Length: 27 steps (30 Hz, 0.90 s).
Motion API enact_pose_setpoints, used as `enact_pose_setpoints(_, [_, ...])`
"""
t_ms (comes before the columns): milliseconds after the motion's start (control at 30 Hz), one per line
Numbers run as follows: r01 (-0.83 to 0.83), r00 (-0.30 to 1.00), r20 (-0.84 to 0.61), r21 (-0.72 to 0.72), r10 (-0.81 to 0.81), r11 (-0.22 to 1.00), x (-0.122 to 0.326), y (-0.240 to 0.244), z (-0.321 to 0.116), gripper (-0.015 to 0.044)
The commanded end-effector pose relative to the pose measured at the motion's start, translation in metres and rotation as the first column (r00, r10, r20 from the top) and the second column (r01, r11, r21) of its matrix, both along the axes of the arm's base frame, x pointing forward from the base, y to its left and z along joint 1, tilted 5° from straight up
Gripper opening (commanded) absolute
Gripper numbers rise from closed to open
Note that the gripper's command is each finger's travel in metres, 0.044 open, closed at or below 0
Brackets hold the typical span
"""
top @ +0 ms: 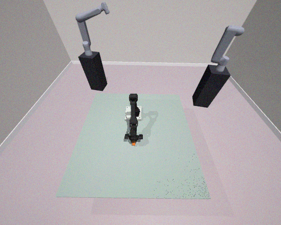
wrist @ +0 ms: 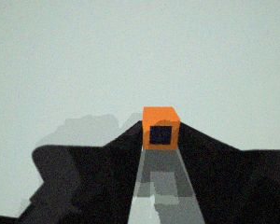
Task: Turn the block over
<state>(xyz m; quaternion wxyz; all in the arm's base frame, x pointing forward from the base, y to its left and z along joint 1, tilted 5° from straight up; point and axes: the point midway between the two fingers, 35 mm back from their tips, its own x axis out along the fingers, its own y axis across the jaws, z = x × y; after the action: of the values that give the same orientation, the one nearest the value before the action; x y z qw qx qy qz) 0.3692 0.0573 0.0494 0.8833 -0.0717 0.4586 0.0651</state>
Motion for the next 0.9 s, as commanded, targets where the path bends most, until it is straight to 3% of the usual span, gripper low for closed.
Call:
enact_pose_setpoints(0, [-0.011,0.999,0.04,0.01,0.01,1.0,0.001,0.001,-0.008,0.0])
enact_pose_setpoints(867, [-0.052,0.912,0.411,0.071,0.018,0.996,0.004,-0.001,-0.032,0.0])
